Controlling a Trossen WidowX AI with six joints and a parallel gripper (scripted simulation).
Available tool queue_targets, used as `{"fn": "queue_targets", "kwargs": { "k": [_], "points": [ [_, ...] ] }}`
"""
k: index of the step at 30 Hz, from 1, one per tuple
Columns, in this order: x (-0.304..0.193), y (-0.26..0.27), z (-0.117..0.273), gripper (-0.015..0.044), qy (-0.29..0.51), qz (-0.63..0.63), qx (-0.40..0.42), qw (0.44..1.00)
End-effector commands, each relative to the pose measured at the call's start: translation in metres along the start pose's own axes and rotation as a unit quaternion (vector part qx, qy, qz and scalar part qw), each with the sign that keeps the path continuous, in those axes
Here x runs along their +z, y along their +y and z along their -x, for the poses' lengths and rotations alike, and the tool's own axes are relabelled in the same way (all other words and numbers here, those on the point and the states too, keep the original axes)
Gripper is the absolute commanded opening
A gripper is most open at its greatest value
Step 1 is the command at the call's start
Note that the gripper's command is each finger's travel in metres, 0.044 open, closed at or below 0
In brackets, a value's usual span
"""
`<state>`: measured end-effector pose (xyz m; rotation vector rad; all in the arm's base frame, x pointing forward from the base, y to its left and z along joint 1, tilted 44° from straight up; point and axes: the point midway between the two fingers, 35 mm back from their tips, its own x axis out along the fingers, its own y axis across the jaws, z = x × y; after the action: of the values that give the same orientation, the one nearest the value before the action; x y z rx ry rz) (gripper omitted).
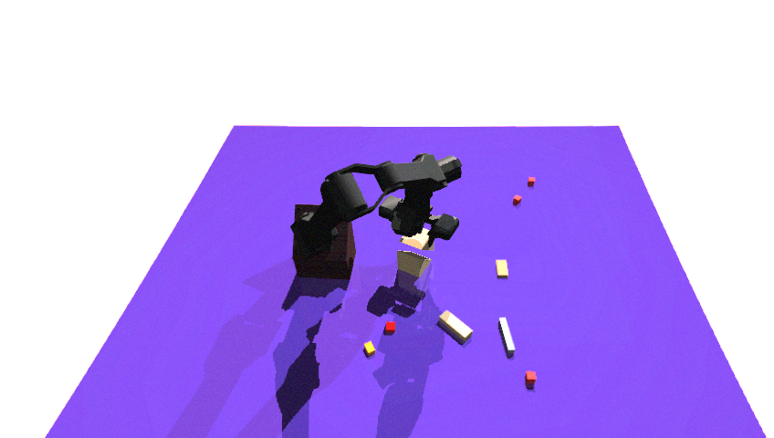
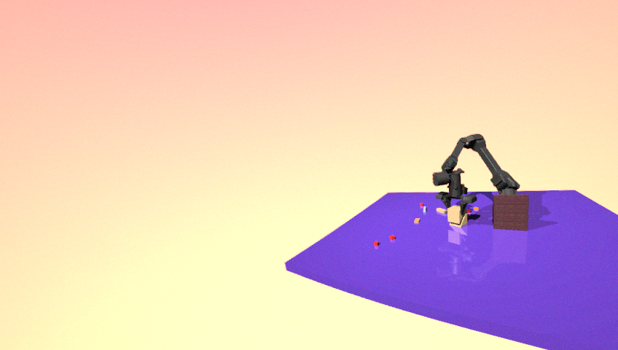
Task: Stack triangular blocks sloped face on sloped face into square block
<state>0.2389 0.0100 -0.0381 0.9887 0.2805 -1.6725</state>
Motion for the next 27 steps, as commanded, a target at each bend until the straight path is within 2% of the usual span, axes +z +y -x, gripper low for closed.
{"fn": "queue_targets", "kwargs": {
  "k": [1, 27],
  "points": [
    [0.001, 0.001, -0.002, 0.0000, -0.001, 0.001, 0.003, 1.000],
    [0.008, 0.001, -0.017, 0.0000, -0.001, 0.000, 0.003, 1.000]
  ]
}}
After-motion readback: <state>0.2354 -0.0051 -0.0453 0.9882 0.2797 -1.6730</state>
